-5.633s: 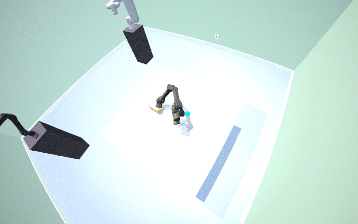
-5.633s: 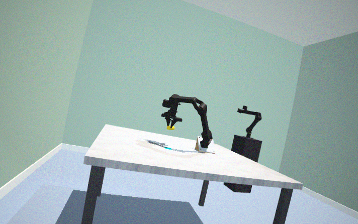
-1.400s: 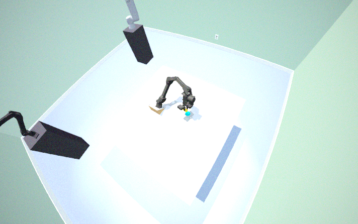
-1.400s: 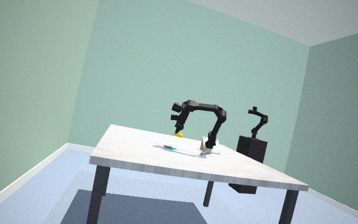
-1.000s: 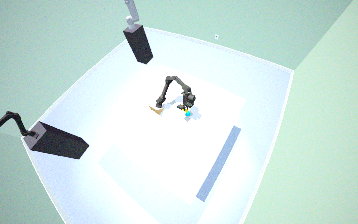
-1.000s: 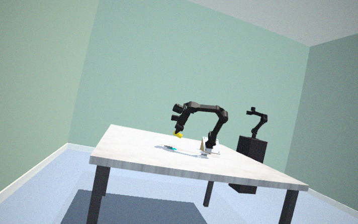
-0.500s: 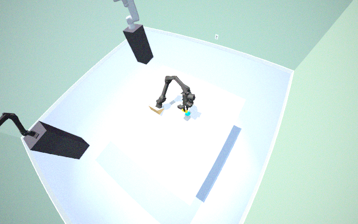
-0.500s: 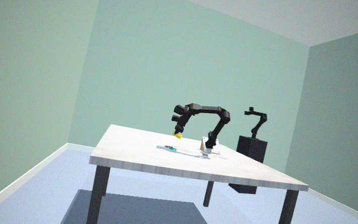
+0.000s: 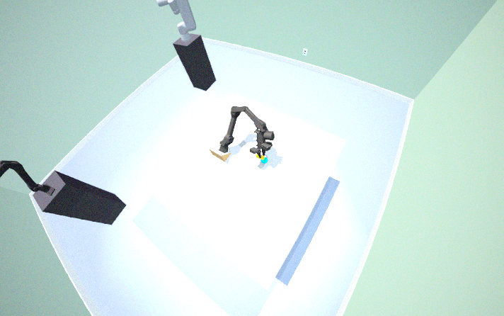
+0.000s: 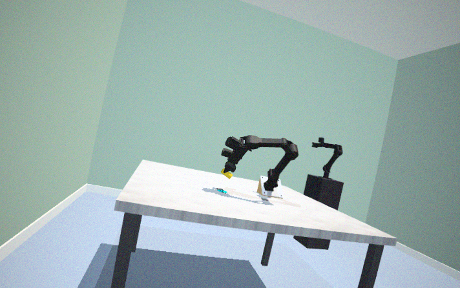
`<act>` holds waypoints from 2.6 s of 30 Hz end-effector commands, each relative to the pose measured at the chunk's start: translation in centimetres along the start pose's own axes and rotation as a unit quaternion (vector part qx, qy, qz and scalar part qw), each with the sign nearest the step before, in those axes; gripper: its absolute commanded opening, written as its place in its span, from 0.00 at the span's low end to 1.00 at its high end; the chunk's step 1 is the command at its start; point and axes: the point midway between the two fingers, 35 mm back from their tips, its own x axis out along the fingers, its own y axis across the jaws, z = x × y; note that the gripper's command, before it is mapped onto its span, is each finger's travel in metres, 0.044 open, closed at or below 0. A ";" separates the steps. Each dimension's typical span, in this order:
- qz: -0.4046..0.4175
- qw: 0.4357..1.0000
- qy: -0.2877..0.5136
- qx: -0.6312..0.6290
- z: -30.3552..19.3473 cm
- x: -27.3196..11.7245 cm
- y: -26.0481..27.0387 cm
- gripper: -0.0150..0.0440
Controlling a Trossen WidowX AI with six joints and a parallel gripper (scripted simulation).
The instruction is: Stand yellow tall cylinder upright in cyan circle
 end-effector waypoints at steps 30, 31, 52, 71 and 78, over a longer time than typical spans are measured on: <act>-0.029 0.994 -0.106 0.015 0.1 0.1 0.2 0.43; -0.030 0.993 -0.109 0.015 0.1 0.1 0.2 0.43; -0.033 0.983 -0.178 0.031 0.1 -0.2 0.5 0.43; -0.027 0.969 -0.240 0.050 0.1 -0.6 0.7 0.43; -0.023 0.963 -0.262 0.058 0.1 -0.9 0.8 0.43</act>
